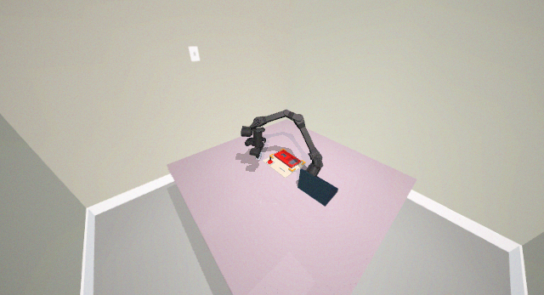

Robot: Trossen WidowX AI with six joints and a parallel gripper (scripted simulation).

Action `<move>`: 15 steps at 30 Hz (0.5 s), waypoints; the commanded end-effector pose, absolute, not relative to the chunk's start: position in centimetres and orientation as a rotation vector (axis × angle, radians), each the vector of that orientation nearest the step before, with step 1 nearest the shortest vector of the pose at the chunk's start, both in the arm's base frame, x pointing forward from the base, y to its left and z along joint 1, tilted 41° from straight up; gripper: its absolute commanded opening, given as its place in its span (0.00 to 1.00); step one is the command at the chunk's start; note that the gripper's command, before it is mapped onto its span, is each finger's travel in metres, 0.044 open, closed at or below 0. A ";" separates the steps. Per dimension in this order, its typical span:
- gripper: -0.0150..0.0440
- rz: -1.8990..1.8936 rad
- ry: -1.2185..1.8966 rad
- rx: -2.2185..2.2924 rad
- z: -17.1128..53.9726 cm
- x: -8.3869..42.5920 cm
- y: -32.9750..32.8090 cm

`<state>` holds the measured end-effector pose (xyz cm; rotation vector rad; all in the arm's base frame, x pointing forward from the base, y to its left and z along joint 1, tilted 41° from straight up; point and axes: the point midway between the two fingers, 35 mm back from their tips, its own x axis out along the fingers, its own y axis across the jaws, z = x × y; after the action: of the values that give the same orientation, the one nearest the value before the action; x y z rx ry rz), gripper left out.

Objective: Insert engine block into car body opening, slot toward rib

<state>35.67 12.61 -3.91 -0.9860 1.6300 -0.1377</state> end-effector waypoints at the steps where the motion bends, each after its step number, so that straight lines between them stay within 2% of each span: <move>1: 0.25 -0.139 1.629 -0.975 -4.3 35.7 12.2; 15: 0.25 -0.103 1.568 -0.969 -4.6 35.7 11.8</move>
<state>35.79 11.96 -4.81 -0.9640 1.5943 -0.1175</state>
